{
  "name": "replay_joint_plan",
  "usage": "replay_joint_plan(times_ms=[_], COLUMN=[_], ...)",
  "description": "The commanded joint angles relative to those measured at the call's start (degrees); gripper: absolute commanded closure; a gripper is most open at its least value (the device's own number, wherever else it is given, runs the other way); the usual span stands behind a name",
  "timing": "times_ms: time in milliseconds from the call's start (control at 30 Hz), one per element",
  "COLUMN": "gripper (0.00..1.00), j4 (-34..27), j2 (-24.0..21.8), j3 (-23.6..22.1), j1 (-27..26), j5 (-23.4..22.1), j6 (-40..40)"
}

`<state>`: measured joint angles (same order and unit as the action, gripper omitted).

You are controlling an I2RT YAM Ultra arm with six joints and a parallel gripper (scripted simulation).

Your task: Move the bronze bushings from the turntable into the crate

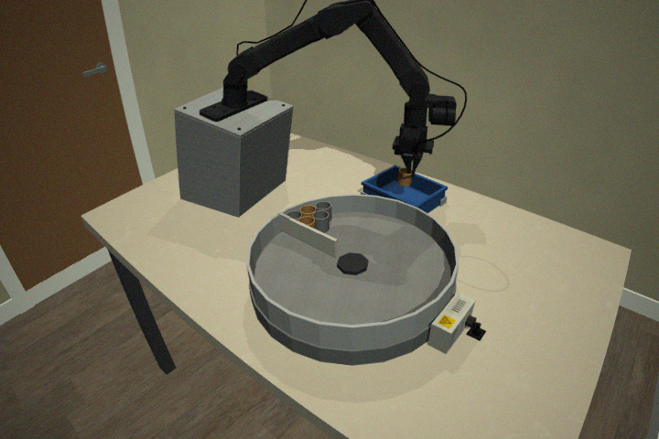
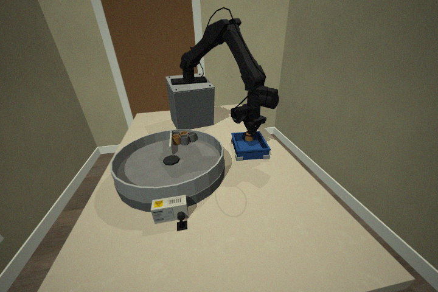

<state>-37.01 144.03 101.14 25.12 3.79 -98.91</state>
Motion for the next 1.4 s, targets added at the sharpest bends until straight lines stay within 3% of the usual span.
replay_joint_plan(times_ms=[0, 667, 1367], gripper=[1.00, 1.00, 1.00], j4=[-1.0, -1.0, 2.6], j2=[-2.0, -1.8, 3.3], j3=[1.9, 1.9, 3.1], j1=[-0.4, -0.4, -0.6], j5=[0.5, 0.5, 0.4], j6=[0.3, 0.3, 0.6])
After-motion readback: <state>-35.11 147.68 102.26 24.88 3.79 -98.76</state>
